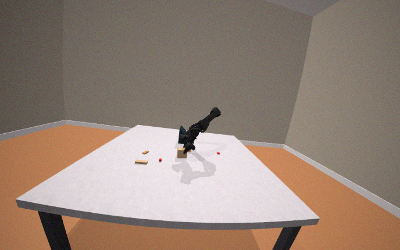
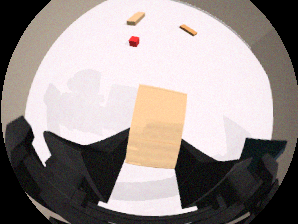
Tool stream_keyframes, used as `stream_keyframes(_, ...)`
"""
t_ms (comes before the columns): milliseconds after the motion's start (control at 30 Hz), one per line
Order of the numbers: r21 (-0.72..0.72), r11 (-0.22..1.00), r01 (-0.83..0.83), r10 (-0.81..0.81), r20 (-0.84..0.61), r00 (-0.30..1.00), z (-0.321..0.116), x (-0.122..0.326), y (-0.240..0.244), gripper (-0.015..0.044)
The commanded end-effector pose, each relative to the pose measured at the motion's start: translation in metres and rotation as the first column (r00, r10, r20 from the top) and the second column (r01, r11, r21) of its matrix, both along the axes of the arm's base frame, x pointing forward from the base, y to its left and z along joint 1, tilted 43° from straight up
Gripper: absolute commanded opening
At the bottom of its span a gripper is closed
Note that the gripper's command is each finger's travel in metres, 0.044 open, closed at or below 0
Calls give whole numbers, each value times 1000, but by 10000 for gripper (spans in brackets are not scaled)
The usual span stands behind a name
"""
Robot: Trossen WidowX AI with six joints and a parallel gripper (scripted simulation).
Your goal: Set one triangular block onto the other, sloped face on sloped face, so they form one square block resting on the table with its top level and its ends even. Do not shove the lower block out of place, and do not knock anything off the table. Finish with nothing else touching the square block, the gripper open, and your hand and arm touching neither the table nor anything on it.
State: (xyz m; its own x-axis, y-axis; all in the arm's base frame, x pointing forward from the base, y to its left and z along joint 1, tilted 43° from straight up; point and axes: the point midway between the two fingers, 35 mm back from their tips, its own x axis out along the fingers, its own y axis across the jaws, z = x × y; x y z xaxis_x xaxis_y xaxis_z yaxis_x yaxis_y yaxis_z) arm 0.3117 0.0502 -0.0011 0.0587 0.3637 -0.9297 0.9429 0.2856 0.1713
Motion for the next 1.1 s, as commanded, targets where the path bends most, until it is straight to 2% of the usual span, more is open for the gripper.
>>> stream_keyframes(0,0,1000,0,0,0,1000,0,0,0,131)
stream_keyframes(400,0,1000,0,0,0,1000,0,0,0,440)
stream_keyframes(667,-1,1000,0,0,0,1000,3,0,-1,440)
stream_keyframes(900,-3,1000,0,0,-2,1000,92,-4,-37,440)
stream_keyframes(1067,-3,1000,0,0,-2,1000,102,-6,-40,440)
